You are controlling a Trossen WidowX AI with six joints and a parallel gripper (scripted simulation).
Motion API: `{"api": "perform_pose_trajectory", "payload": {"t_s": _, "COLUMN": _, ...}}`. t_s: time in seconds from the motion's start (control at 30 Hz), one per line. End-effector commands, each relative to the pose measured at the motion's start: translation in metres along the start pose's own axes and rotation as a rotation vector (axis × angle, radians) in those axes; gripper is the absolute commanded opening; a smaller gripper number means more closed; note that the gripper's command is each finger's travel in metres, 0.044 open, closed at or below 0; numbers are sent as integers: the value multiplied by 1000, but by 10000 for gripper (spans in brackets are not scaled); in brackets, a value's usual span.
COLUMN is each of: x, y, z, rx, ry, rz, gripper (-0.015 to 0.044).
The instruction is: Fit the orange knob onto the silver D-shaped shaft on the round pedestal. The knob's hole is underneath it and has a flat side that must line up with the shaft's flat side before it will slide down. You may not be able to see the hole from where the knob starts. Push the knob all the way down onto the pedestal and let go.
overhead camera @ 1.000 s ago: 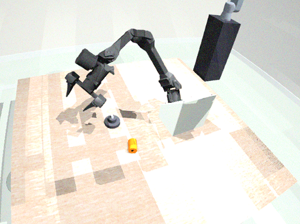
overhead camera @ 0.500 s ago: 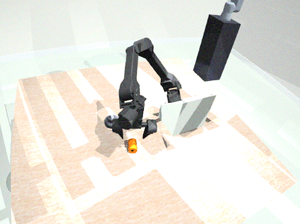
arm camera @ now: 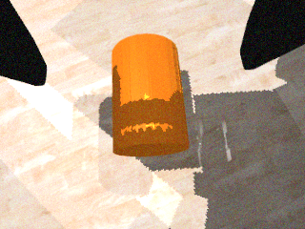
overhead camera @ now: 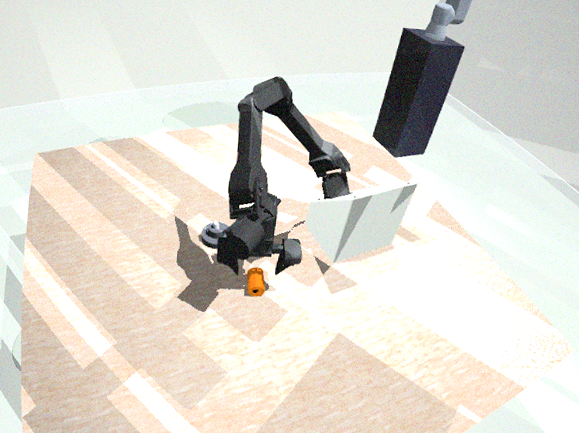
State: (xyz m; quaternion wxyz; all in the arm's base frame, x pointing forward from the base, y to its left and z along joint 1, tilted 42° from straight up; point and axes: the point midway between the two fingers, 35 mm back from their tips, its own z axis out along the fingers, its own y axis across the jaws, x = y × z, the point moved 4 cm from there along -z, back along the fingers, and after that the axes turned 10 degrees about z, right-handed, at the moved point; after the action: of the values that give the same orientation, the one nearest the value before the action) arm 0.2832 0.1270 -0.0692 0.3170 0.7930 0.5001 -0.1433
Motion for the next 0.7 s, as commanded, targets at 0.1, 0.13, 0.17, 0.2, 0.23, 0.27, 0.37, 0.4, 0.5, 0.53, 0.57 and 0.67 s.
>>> {"api": "perform_pose_trajectory", "payload": {"t_s": 0.1, "x": 0, "y": 0, "z": 12, "rx": 0, "ry": -6, "rz": -5, "gripper": 440}}
{"api": "perform_pose_trajectory", "payload": {"t_s": 0.13, "x": 0, "y": 0, "z": 14, "rx": 0, "ry": -6, "rz": -5, "gripper": 440}}
{"api": "perform_pose_trajectory", "payload": {"t_s": 0.17, "x": 0, "y": 0, "z": 15, "rx": 0, "ry": -6, "rz": -5, "gripper": 440}}
{"api": "perform_pose_trajectory", "payload": {"t_s": 0.2, "x": 0, "y": 0, "z": 17, "rx": 0, "ry": -6, "rz": -5, "gripper": 440}}
{"api": "perform_pose_trajectory", "payload": {"t_s": 0.23, "x": 0, "y": 0, "z": 19, "rx": 0, "ry": -6, "rz": -5, "gripper": 440}}
{"api": "perform_pose_trajectory", "payload": {"t_s": 0.27, "x": 0, "y": 0, "z": 20, "rx": 0, "ry": -6, "rz": -5, "gripper": 440}}
{"api": "perform_pose_trajectory", "payload": {"t_s": 0.37, "x": -1, "y": 0, "z": 25, "rx": -1, "ry": -6, "rz": -5, "gripper": 440}}
{"api": "perform_pose_trajectory", "payload": {"t_s": 0.4, "x": -1, "y": 0, "z": 27, "rx": -1, "ry": -6, "rz": -5, "gripper": 440}}
{"api": "perform_pose_trajectory", "payload": {"t_s": 0.5, "x": -1, "y": 1, "z": 32, "rx": -1, "ry": -6, "rz": -5, "gripper": 440}}
{"api": "perform_pose_trajectory", "payload": {"t_s": 0.53, "x": -1, "y": 1, "z": 33, "rx": -1, "ry": -7, "rz": -5, "gripper": 440}}
{"api": "perform_pose_trajectory", "payload": {"t_s": 0.57, "x": -1, "y": 1, "z": 35, "rx": -1, "ry": -7, "rz": -5, "gripper": 440}}
{"api": "perform_pose_trajectory", "payload": {"t_s": 0.67, "x": -1, "y": 1, "z": 40, "rx": -1, "ry": -7, "rz": -5, "gripper": 440}}
